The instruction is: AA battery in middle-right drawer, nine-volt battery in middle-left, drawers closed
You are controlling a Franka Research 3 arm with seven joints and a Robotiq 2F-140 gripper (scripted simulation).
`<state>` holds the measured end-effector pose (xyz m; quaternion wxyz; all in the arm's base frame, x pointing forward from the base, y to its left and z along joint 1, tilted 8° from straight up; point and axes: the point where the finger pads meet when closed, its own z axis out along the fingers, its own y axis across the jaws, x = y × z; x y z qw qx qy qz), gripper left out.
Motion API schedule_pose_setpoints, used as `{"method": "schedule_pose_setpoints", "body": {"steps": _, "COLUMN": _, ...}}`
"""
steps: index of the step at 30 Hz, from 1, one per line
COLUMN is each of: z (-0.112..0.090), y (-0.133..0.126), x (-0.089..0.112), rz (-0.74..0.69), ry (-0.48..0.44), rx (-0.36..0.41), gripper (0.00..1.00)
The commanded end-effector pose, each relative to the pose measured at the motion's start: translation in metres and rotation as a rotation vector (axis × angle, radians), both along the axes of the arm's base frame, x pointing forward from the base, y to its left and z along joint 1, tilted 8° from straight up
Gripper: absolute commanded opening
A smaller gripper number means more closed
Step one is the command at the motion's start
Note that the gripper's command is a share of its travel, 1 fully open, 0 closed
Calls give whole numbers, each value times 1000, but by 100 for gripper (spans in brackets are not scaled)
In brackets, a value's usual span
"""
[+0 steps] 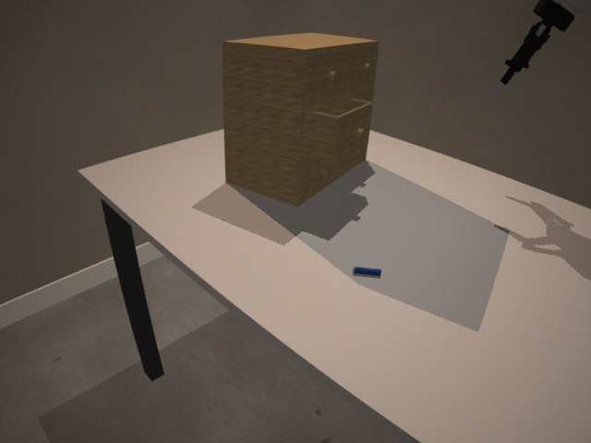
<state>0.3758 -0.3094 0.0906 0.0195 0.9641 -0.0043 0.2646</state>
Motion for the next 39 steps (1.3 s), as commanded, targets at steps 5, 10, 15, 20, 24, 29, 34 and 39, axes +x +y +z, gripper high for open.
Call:
{"method": "schedule_pose_setpoints", "body": {"steps": 5, "z": 2, "y": -1, "x": 2, "rz": 11, "ry": -8, "rx": -13, "gripper": 100}}
{"method": "schedule_pose_setpoints", "body": {"steps": 10, "z": 1, "y": -2, "x": 6, "rz": 14, "ry": -47, "rx": -14, "gripper": 100}}
{"method": "schedule_pose_setpoints", "body": {"steps": 15, "z": 1, "y": -2, "x": 6, "rz": 14, "ry": -47, "rx": -14, "gripper": 100}}
{"method": "schedule_pose_setpoints", "body": {"steps": 20, "z": -1, "y": -2, "x": 10, "rz": 16, "ry": -82, "rx": -15, "gripper": 100}}
{"method": "schedule_pose_setpoints", "body": {"steps": 24, "z": -1, "y": -2, "x": 10, "rz": 16, "ry": -82, "rx": -15, "gripper": 100}}
{"method": "schedule_pose_setpoints", "body": {"steps": 29, "z": -1, "y": -2, "x": 10, "rz": 16, "ry": -82, "rx": -15, "gripper": 100}}
{"method": "schedule_pose_setpoints", "body": {"steps": 34, "z": -5, "y": -2, "x": 13, "rz": 16, "ry": -114, "rx": -15, "gripper": 100}}
{"method": "schedule_pose_setpoints", "body": {"steps": 39, "z": -5, "y": -2, "x": 13, "rz": 16, "ry": -114, "rx": -15, "gripper": 100}}
